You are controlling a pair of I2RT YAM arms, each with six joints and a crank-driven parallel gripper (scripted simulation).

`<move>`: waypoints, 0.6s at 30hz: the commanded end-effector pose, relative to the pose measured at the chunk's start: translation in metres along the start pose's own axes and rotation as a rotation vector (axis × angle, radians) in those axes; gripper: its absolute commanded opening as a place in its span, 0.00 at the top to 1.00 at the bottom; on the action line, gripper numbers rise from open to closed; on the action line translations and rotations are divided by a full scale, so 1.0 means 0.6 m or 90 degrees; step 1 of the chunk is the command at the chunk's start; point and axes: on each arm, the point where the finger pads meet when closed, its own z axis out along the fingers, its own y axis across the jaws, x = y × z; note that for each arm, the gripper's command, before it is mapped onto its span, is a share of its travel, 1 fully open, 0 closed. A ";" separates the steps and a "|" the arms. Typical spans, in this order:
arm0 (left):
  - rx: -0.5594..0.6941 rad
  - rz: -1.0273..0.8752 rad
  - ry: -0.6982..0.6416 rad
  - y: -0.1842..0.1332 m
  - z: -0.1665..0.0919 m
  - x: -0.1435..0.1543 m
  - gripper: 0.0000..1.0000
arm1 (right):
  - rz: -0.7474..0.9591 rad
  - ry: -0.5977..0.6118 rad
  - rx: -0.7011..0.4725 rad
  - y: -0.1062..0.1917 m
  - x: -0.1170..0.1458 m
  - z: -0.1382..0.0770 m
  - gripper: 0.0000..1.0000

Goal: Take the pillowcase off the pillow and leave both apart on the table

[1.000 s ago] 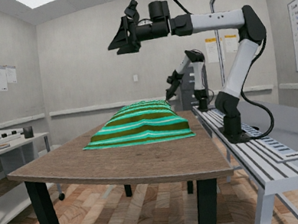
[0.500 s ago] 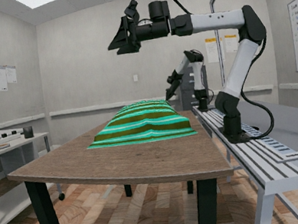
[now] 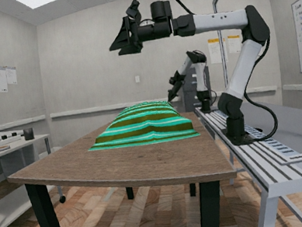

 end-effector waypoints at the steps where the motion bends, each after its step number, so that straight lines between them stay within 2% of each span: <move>1: -0.005 -0.005 -0.011 0.002 0.000 -0.017 0.00 | -0.026 -0.039 -0.032 0.035 -0.025 -0.019 0.99; 18: -0.005 -0.005 -0.011 0.002 0.000 -0.017 0.00 | -0.009 -0.014 -0.018 0.013 -0.001 -0.007 0.99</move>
